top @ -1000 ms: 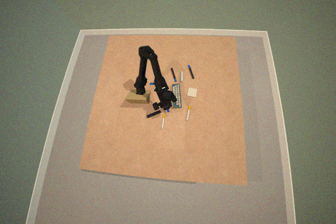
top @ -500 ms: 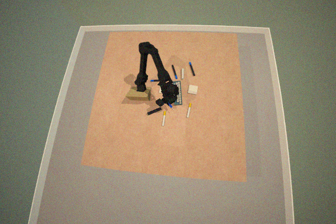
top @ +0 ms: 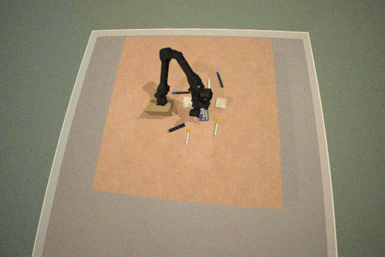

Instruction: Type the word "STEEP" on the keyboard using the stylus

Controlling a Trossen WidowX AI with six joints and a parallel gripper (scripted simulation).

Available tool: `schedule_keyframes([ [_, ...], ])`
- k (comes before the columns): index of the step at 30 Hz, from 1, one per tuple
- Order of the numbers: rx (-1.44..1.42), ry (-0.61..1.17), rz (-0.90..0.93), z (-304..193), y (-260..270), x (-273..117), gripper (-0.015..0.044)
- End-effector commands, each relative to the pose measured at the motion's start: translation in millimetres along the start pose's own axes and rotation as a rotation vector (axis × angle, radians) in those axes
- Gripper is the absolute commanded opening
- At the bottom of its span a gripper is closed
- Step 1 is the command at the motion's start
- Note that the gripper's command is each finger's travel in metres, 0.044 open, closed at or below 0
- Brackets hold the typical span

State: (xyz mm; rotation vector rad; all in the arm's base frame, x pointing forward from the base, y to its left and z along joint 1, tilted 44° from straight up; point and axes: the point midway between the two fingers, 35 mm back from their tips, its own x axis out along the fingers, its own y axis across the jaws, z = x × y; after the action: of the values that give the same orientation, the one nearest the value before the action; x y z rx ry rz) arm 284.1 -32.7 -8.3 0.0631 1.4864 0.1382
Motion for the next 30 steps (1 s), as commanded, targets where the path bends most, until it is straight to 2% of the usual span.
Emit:
schedule_keyframes([
  [1,-0.155,0.005,-0.036,7.4,5.6,-8.9,0.0],
  [30,-1.461,0.193,-0.282,41.4,72.3,-84.4,0.0],
])
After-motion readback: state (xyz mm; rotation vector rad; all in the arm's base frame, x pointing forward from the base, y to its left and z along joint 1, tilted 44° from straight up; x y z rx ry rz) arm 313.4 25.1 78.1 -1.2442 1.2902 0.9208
